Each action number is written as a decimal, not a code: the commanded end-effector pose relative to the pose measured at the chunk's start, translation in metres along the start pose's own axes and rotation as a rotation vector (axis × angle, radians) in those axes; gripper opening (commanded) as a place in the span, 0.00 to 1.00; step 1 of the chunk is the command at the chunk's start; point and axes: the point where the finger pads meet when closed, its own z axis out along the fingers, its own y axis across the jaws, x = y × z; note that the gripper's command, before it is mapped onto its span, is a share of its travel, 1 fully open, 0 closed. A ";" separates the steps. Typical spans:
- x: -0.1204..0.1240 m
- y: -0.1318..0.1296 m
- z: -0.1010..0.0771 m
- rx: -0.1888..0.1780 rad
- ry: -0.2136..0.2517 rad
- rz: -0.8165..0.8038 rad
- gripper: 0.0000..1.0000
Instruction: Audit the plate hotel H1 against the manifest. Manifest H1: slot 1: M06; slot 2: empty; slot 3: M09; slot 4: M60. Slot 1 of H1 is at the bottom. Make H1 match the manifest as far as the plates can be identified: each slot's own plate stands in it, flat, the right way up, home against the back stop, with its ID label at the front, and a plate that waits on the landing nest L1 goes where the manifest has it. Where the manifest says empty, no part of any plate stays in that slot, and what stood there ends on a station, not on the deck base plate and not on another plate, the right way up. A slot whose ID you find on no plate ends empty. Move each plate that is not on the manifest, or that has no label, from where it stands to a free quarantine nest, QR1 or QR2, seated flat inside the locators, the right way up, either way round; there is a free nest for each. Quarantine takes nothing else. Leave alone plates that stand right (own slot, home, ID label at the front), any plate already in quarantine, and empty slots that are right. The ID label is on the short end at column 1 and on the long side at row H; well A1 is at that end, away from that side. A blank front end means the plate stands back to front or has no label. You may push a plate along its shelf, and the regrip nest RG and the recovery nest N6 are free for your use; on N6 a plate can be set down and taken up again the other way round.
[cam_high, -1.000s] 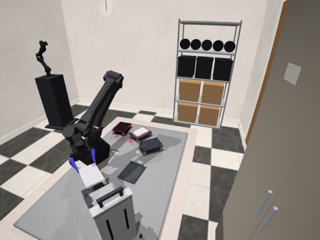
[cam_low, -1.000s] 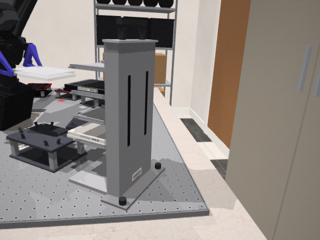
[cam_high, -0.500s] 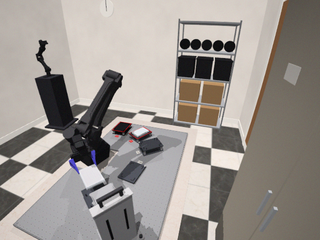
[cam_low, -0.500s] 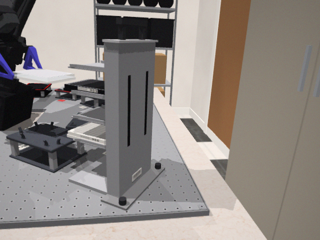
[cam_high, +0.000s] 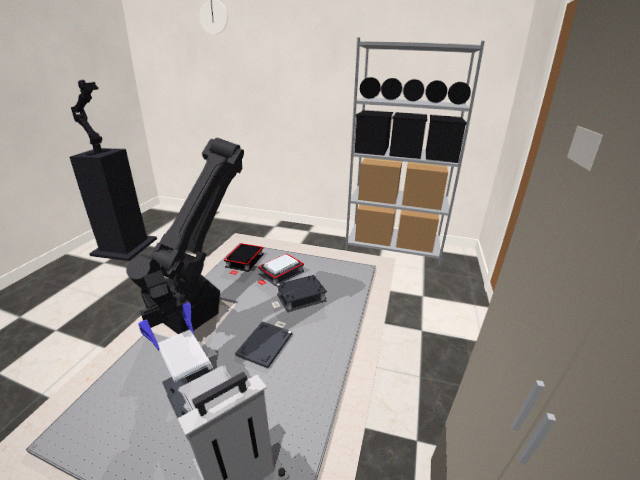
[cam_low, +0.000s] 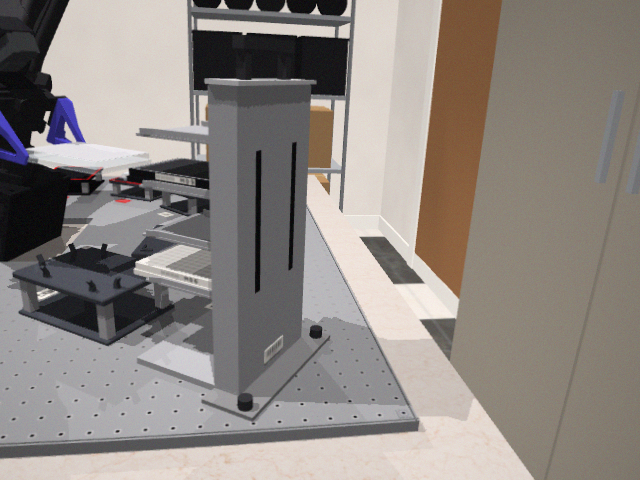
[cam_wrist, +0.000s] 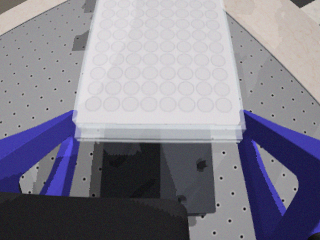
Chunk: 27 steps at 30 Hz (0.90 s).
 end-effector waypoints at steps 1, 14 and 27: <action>-0.002 0.000 0.001 0.001 -0.012 -0.006 0.86; 0.003 0.000 0.004 0.002 -0.012 -0.005 0.86; 0.008 0.000 0.007 -0.001 -0.011 -0.005 0.86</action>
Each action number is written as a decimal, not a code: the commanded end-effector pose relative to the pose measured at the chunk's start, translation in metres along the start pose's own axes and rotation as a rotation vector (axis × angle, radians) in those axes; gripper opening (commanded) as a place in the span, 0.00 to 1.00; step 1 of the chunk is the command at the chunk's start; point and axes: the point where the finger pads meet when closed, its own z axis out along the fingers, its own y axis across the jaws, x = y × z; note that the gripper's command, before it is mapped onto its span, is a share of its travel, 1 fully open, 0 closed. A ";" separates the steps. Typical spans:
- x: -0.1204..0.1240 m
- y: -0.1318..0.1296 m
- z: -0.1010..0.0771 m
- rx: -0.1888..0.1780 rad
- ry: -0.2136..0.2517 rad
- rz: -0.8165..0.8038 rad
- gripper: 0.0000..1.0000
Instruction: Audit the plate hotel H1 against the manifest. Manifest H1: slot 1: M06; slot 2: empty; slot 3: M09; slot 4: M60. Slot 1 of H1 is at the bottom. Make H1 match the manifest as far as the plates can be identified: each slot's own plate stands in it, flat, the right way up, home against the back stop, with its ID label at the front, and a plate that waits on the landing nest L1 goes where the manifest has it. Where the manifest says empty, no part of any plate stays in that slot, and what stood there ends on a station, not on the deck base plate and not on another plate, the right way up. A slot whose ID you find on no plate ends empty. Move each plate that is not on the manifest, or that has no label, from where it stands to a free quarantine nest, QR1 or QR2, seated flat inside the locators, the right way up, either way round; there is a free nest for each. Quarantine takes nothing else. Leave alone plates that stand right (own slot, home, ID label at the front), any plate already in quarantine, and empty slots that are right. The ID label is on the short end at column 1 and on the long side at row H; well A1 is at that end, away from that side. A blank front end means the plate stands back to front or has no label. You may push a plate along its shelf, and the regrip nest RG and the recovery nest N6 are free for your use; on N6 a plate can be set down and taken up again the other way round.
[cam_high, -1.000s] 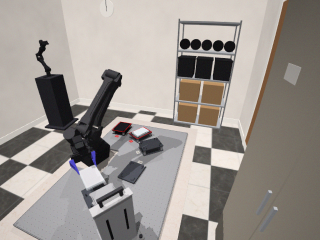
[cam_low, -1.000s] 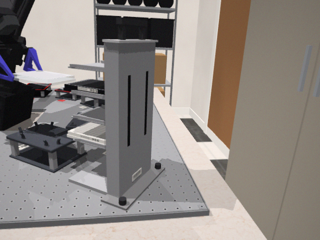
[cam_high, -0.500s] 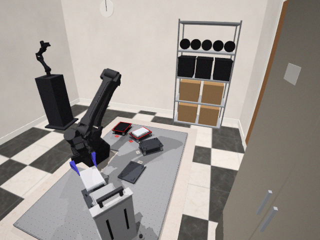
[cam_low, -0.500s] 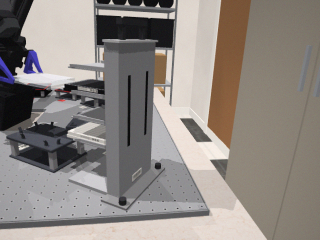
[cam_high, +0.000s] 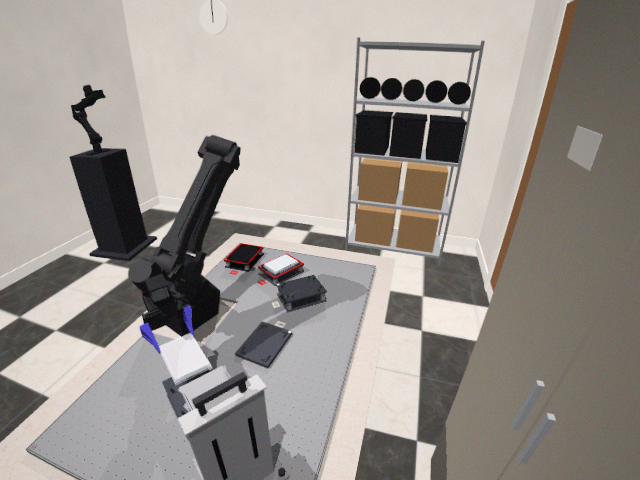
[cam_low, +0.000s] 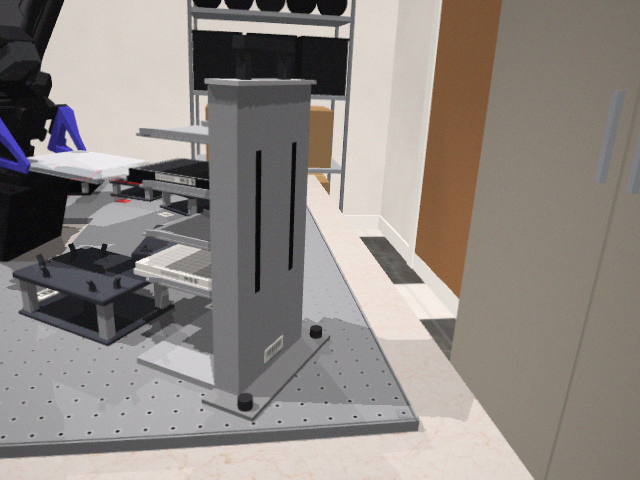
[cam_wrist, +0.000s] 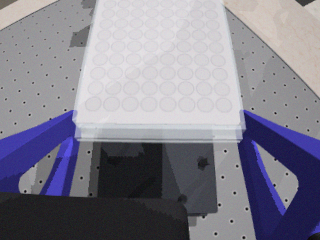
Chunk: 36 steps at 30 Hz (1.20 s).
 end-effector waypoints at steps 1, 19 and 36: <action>-0.001 0.000 0.002 0.001 -0.009 -0.002 0.86; 0.006 0.001 0.006 -0.003 -0.009 -0.002 0.86; 0.013 0.000 0.009 0.001 -0.009 0.000 0.86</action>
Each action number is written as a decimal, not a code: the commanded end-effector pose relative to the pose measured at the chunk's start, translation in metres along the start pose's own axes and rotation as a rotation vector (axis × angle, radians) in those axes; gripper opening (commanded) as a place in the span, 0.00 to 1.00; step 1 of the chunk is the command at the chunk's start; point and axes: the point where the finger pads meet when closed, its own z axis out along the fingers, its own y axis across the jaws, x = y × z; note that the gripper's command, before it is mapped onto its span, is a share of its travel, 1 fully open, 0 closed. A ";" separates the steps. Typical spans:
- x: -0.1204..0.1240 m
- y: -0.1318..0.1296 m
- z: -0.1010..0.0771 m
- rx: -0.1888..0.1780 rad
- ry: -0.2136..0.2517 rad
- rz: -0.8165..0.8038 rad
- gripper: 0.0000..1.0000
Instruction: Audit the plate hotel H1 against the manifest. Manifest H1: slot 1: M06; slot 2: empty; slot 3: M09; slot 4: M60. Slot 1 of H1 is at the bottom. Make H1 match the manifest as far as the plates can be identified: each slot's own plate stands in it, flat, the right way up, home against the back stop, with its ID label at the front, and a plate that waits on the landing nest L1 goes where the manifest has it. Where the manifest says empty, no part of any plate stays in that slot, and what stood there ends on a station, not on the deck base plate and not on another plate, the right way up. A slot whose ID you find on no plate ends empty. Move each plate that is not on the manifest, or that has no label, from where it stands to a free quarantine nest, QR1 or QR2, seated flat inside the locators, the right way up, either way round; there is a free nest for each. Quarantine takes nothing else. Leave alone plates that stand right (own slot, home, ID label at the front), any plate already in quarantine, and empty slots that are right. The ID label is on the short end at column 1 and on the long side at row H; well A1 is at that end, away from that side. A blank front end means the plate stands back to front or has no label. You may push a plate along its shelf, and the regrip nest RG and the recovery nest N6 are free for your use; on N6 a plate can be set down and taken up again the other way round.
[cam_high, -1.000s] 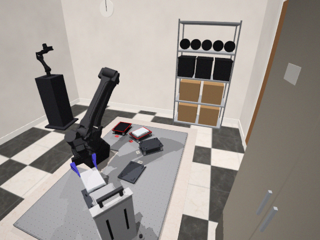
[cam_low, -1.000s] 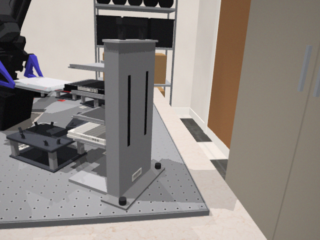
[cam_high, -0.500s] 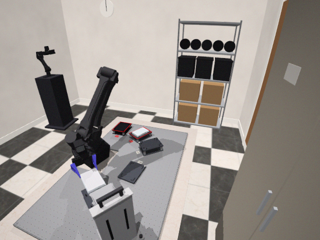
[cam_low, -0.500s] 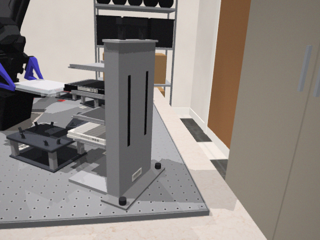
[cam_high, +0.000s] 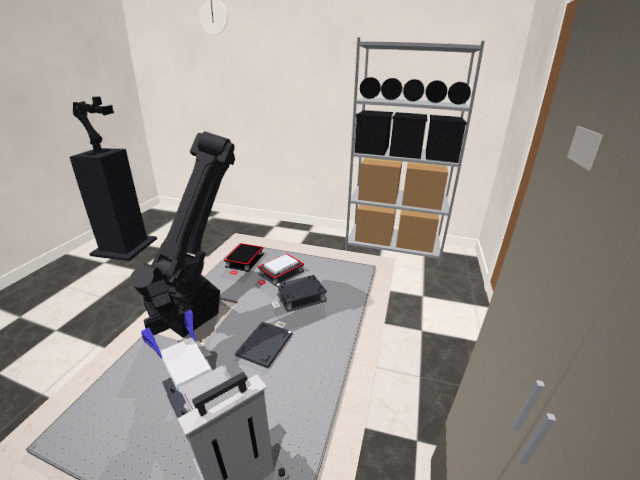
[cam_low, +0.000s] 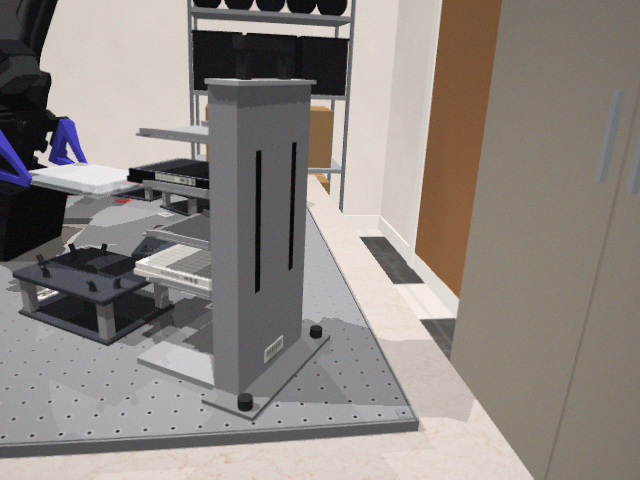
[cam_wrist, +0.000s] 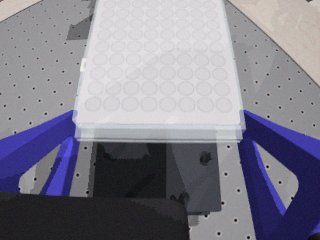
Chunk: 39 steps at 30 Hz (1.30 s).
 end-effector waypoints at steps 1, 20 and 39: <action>-0.001 0.001 0.002 -0.002 -0.009 -0.002 0.86; 0.007 0.001 0.006 -0.002 -0.009 -0.002 0.86; 0.015 0.002 0.010 -0.004 -0.008 -0.001 0.86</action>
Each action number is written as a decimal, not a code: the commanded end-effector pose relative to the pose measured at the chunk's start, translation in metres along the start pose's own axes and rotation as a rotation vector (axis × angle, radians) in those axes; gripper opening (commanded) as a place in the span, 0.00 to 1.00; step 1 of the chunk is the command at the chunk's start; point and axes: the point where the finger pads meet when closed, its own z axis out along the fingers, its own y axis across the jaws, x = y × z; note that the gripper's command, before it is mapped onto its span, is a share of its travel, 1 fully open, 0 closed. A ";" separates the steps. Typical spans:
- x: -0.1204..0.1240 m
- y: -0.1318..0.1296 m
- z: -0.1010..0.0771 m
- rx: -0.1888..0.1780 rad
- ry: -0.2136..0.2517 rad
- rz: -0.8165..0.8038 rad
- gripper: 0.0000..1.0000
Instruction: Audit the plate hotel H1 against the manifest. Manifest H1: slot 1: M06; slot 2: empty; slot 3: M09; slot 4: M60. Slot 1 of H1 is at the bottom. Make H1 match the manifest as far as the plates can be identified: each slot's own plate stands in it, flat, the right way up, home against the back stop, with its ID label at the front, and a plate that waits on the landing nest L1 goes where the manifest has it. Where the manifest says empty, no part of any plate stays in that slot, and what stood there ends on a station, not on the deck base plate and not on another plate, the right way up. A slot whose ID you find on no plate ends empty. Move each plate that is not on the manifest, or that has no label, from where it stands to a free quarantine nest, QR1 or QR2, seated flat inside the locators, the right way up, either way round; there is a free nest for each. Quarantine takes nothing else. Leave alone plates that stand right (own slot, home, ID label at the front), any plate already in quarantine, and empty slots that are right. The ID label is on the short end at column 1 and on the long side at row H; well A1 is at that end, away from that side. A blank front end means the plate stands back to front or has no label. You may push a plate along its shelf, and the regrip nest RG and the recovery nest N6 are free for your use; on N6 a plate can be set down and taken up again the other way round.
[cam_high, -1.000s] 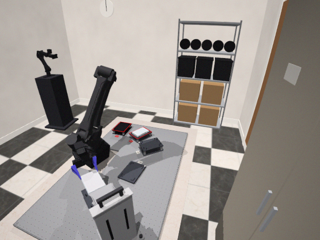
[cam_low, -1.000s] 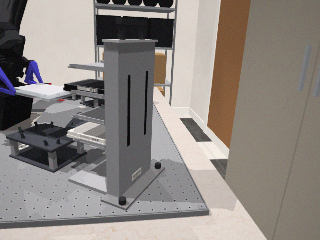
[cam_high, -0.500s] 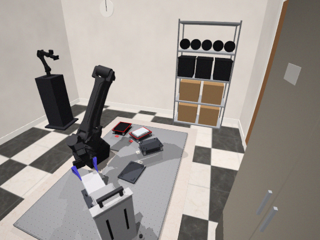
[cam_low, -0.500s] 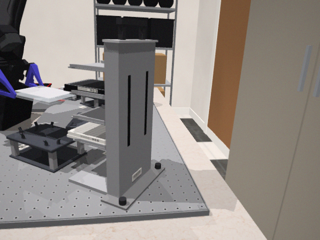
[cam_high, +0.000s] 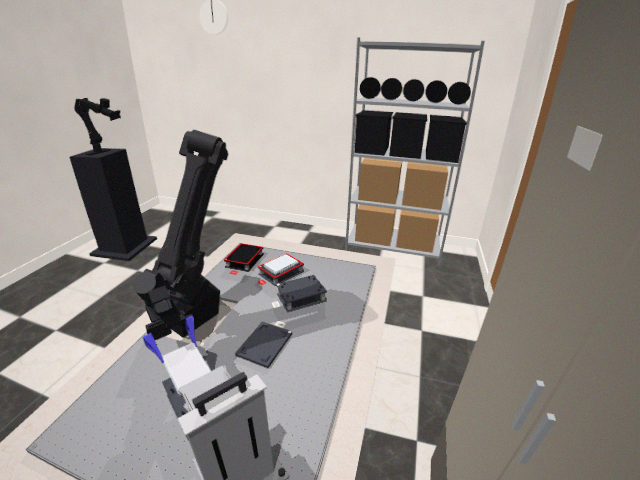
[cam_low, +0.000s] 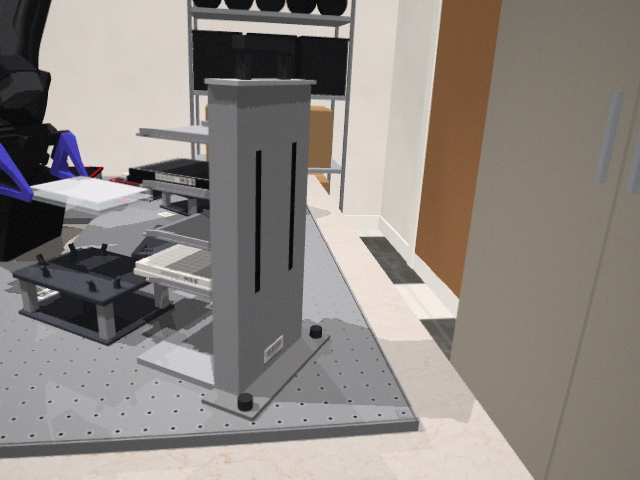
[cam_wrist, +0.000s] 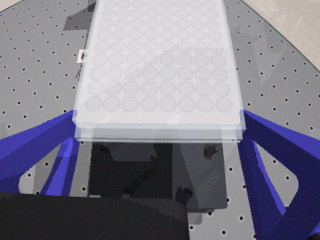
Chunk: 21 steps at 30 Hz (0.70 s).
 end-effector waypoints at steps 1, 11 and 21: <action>-0.001 0.001 0.001 -0.001 -0.012 -0.005 0.86; 0.002 0.002 0.003 -0.002 -0.011 -0.004 0.86; 0.007 0.002 0.006 -0.003 -0.011 -0.004 0.86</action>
